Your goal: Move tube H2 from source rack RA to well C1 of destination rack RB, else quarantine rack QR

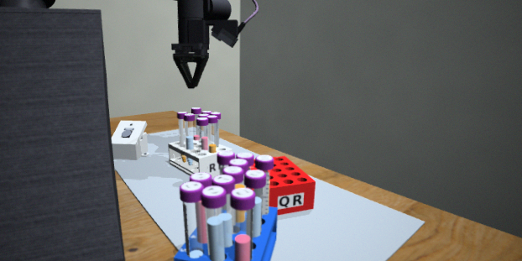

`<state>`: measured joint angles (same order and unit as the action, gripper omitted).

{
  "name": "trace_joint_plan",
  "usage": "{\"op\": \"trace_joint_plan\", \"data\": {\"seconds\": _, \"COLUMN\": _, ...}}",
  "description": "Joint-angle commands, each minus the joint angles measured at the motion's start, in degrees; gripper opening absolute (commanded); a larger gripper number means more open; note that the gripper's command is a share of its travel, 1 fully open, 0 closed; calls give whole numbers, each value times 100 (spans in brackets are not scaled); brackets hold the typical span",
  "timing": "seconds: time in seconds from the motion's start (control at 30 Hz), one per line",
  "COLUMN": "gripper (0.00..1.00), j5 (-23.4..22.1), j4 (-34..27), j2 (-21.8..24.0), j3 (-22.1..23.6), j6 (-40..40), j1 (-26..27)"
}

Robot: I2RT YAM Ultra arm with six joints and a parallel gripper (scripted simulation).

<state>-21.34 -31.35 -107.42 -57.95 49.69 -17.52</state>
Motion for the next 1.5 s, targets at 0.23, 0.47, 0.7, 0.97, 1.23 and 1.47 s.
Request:
{"op": "trace_joint_plan", "data": {"seconds": 0.23, "gripper": 30, "j5": -45, "j4": -555, "j2": 367, "j3": -248, "j6": -183, "j1": 183}}
{"op": "trace_joint_plan", "data": {"seconds": 0.47, "gripper": 0, "j5": -76, "j4": -469, "j2": 92, "j3": 10, "j6": -1308, "j1": 391}}
{"op": "trace_joint_plan", "data": {"seconds": 0.7, "gripper": 0, "j5": -83, "j4": -269, "j2": 203, "j3": -30, "j6": -2114, "j1": 634}}
{"op": "trace_joint_plan", "data": {"seconds": 0.97, "gripper": 0, "j5": -148, "j4": -135, "j2": -95, "j3": 334, "j6": -2561, "j1": 1039}}
{"op": "trace_joint_plan", "data": {"seconds": 1.23, "gripper": 0, "j5": -167, "j4": -33, "j2": -238, "j3": 460, "j6": -2905, "j1": 1356}}
{"op": "trace_joint_plan", "data": {"seconds": 1.47, "gripper": 0, "j5": -167, "j4": 79, "j2": -391, "j3": 577, "j6": -3313, "j1": 1732}}
